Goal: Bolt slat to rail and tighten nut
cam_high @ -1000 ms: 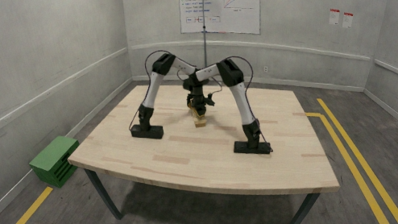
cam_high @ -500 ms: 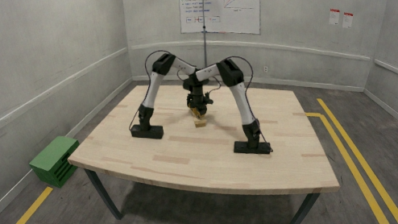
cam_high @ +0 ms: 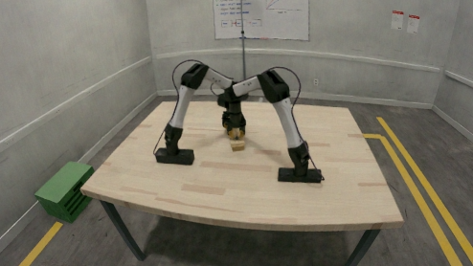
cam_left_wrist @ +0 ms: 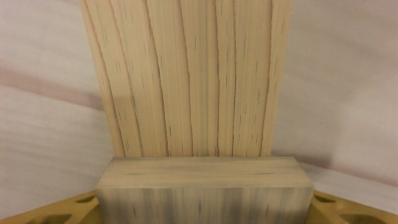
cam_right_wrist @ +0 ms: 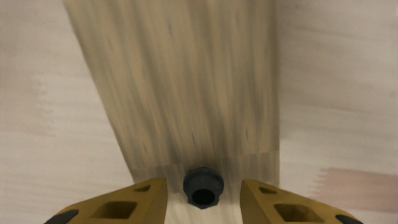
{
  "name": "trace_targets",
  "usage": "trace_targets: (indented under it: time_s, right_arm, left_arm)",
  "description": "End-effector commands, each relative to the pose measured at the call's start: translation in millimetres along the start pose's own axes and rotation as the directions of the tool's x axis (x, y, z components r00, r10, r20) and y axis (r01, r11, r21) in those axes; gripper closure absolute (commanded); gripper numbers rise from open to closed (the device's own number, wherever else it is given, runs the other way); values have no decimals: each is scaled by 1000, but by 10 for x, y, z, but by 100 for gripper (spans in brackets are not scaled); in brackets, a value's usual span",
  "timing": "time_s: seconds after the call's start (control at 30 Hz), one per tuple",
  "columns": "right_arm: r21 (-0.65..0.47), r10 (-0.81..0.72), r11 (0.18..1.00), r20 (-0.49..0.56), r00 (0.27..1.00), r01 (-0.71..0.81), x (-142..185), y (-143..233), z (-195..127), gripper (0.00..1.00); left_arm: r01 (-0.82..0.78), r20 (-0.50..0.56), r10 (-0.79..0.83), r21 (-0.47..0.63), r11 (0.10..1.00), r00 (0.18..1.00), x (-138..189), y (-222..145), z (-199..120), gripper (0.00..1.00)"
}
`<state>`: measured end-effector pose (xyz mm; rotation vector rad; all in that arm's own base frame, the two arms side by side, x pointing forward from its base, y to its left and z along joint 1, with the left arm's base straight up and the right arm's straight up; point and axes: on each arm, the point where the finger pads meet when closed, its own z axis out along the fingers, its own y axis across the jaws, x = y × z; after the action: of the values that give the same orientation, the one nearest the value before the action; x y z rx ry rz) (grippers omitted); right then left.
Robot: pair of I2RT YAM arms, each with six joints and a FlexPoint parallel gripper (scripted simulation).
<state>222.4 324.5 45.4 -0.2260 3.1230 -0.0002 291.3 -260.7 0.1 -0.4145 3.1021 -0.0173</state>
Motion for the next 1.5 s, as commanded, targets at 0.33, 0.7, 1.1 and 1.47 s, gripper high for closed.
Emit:
trace_targets:
  time_s: [0.33,0.7,1.1,1.47]
  right_arm:
    - [-4,-784,621,12,621,784,-12,18,-79,64]
    - [2,-997,71,12,71,997,-9,17,-87,64]
    - [2,-898,-441,10,-441,898,-7,16,-92,64]
    - [2,-898,-441,10,-441,898,-7,16,-92,64]
  left_arm:
    - [-1,10,1,16,1000,1000,-12,-39,-53,33]
    - [-1,10,1,16,1000,1000,-12,-39,-53,33]
    - [-1,10,1,16,1000,1000,-12,-39,-53,33]
    - [-1,10,1,16,1000,1000,-12,-39,-53,33]
